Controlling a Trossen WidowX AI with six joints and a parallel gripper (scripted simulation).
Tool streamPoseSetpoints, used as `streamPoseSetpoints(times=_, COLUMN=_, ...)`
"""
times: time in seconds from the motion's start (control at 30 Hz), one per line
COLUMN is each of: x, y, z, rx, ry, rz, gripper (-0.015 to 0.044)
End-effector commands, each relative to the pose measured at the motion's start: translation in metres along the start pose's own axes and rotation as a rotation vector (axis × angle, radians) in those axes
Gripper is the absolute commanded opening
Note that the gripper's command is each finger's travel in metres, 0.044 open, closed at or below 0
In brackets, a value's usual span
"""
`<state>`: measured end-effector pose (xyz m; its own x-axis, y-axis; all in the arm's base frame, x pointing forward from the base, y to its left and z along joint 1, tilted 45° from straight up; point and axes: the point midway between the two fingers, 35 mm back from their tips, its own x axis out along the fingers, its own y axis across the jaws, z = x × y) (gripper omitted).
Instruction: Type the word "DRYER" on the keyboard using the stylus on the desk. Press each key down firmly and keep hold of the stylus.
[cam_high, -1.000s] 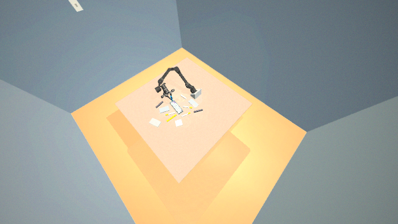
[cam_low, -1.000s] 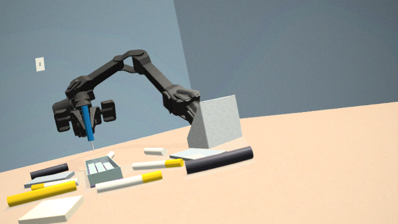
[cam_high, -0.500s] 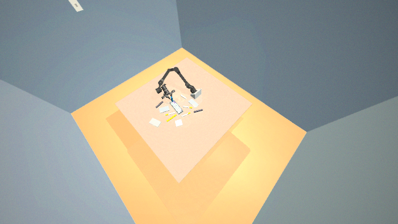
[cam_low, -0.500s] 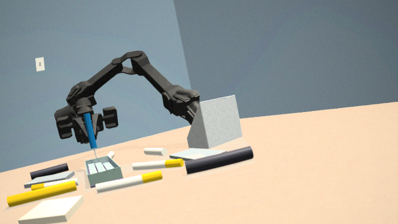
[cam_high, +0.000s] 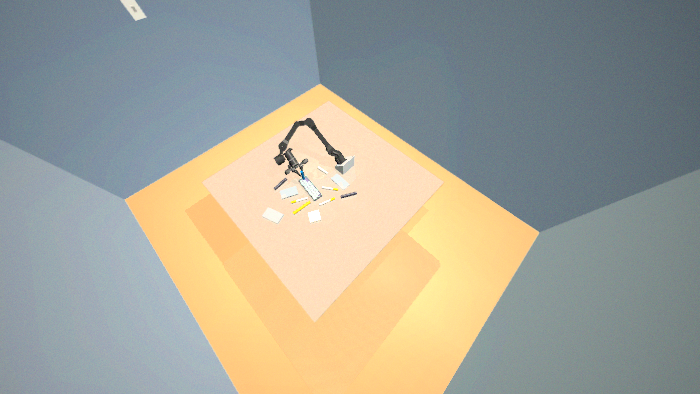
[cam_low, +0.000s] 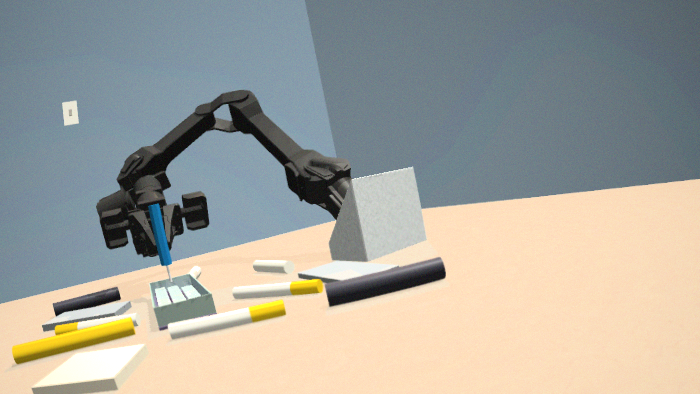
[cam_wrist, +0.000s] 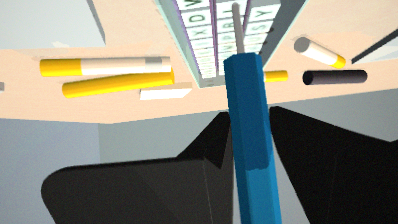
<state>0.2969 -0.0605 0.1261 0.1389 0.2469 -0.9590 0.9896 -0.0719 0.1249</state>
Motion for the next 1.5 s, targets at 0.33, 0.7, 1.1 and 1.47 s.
streamPoseSetpoints(times=0.33, x=0.005, y=-0.001, z=0.006, rx=-0.003, ry=0.007, rz=-0.001, gripper=0.0081)
streamPoseSetpoints(times=0.7, x=0.007, y=-0.001, z=0.009, rx=-0.003, ry=0.007, rz=-0.001, gripper=0.0081)
streamPoseSetpoints(times=1.1, x=-0.001, y=0.000, z=-0.005, rx=-0.003, ry=0.007, rz=-0.001, gripper=0.0081)
streamPoseSetpoints(times=1.47, x=-0.012, y=-0.001, z=-0.023, rx=-0.003, ry=0.009, rz=-0.001, gripper=0.0081)
